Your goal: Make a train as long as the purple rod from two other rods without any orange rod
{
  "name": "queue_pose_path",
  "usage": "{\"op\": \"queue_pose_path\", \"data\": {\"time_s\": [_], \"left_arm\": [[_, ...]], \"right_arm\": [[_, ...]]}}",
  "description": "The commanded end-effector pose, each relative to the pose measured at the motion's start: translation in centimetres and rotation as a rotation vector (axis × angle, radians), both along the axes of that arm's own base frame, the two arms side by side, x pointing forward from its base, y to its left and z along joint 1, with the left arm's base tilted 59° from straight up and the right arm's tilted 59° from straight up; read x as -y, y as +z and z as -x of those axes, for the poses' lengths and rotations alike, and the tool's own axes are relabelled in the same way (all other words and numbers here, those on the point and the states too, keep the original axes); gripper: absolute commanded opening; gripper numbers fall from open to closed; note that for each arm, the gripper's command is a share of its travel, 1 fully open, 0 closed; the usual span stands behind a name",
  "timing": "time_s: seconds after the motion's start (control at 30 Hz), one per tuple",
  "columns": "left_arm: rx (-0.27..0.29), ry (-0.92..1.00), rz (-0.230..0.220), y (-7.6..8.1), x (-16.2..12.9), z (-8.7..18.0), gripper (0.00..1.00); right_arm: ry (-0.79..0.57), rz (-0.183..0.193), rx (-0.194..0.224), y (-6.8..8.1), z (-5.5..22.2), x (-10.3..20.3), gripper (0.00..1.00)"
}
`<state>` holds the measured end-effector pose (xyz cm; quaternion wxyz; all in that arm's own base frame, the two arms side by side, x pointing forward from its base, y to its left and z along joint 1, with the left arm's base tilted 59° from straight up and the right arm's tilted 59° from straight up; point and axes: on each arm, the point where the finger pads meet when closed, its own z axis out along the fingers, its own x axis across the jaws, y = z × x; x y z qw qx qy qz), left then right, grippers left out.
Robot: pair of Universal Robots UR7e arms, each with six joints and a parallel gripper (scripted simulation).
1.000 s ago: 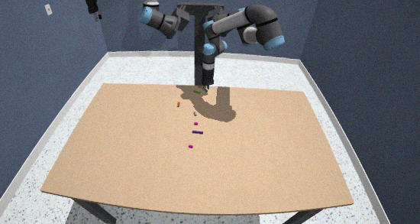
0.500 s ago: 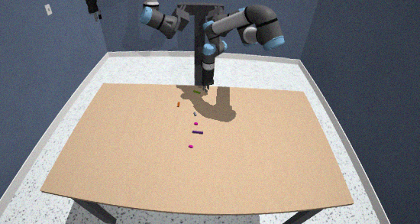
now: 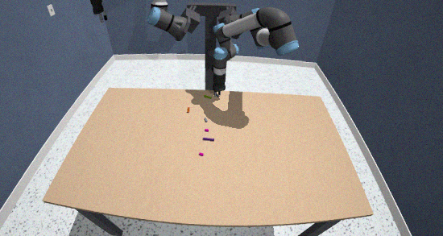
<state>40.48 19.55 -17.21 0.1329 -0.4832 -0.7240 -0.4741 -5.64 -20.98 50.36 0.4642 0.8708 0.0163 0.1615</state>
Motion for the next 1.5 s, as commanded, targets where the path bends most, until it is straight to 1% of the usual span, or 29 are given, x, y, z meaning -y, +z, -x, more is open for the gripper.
{"op": "queue_pose_path", "data": {"time_s": [0.0,1.43,1.47], "left_arm": [[0.001,-0.001,0.001,-0.17,-0.25,-0.13,0.54],[0.001,-0.001,0.001,-0.24,-0.36,-0.17,0.54],[0.001,-0.001,0.001,-0.24,-0.36,-0.17,0.24]], "right_arm": [[0.0,0.001,0.0,0.05,0.01,-0.02,1.0],[0.0,0.001,0.0,0.05,0.01,-0.02,1.0],[0.0,0.001,0.0,0.05,0.01,-0.02,1.0]]}}
